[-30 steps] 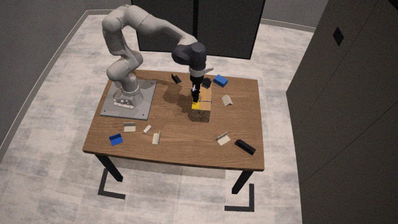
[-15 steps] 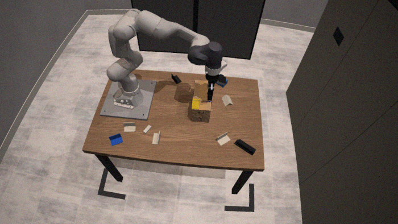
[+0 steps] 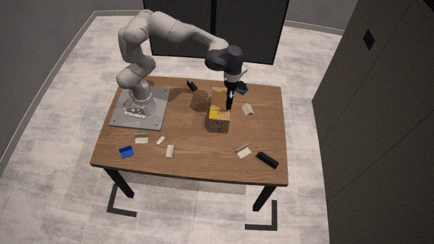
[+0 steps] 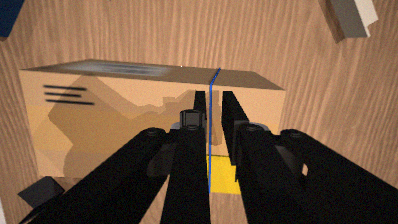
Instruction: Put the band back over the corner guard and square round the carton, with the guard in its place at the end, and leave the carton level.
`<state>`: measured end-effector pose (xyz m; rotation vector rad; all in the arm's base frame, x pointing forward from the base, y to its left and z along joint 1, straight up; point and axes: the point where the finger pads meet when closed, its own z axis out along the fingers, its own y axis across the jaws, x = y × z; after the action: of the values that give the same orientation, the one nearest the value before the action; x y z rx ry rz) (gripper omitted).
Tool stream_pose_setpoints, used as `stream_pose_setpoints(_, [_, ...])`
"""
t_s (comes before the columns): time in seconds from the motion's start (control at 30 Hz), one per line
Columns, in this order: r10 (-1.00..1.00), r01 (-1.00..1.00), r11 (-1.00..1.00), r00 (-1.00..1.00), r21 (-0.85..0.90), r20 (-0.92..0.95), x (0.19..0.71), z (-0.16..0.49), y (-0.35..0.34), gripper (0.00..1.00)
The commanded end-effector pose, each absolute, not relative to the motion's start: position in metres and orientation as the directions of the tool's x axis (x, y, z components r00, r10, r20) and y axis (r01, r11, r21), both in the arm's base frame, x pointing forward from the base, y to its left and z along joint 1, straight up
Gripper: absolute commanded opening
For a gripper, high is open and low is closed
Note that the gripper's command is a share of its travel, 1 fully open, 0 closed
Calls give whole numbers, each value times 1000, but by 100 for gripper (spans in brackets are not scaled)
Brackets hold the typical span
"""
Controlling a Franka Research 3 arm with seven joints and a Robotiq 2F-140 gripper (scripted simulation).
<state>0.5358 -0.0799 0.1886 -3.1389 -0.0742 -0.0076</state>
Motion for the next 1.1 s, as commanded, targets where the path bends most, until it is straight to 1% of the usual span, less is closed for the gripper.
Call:
stream_pose_setpoints(0.0, [62, 62, -998, 998, -1, 0, 535, 188, -79, 18])
stream_pose_setpoints(1.07, [63, 63, -998, 998, -1, -1, 535, 183, -79, 18])
